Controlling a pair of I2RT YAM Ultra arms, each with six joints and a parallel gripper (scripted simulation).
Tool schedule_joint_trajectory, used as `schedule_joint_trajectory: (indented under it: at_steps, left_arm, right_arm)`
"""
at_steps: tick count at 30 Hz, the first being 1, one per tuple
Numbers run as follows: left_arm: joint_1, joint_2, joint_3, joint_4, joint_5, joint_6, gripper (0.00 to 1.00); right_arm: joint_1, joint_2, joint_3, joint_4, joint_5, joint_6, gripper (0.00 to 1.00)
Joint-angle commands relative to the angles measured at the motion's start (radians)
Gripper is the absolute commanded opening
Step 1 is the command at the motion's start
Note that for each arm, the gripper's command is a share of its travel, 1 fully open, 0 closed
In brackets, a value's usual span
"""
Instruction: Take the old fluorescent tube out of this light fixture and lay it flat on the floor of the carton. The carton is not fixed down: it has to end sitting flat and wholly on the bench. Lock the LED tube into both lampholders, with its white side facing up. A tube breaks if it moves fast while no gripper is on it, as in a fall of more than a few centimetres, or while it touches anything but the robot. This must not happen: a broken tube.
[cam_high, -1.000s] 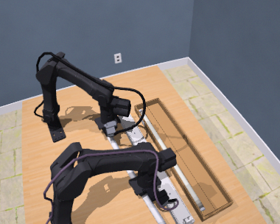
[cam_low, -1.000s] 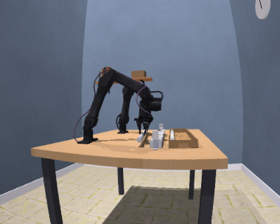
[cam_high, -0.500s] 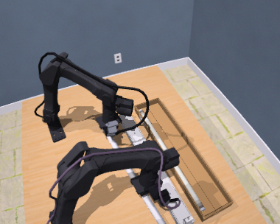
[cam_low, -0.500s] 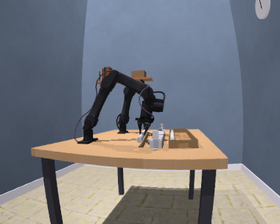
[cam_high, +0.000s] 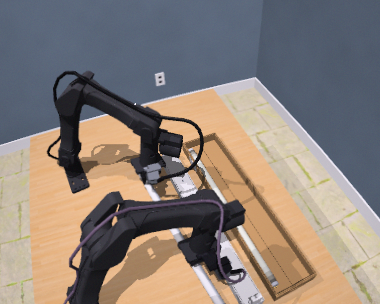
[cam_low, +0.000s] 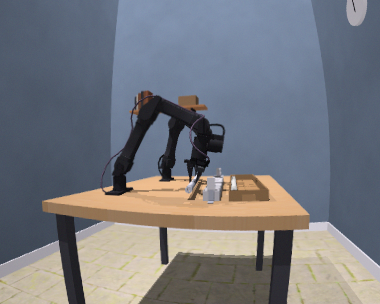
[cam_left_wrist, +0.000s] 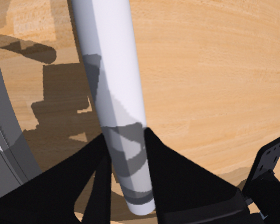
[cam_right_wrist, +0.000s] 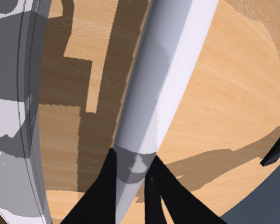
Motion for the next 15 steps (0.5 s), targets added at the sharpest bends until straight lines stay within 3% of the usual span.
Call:
schedule_joint_trajectory:
  at_steps: [1, 6, 15]
  left_arm:
    - [0.001, -0.002, 0.032, -0.022, 0.029, 0.017, 0.11]
    - [0.001, 0.020, -0.033, 0.026, 0.029, 0.018, 0.11]
    - [0.000, 0.024, -0.025, 0.049, 0.026, 0.018, 0.11]
  right_arm:
    - [0.011, -0.039, 0.033, -0.009, 0.000, 0.013, 0.11]
    - [0.011, -0.006, -0.020, 0.021, 0.002, 0.013, 0.11]
    - [0.010, -0.002, -0.017, 0.044, -0.008, 0.014, 0.11]
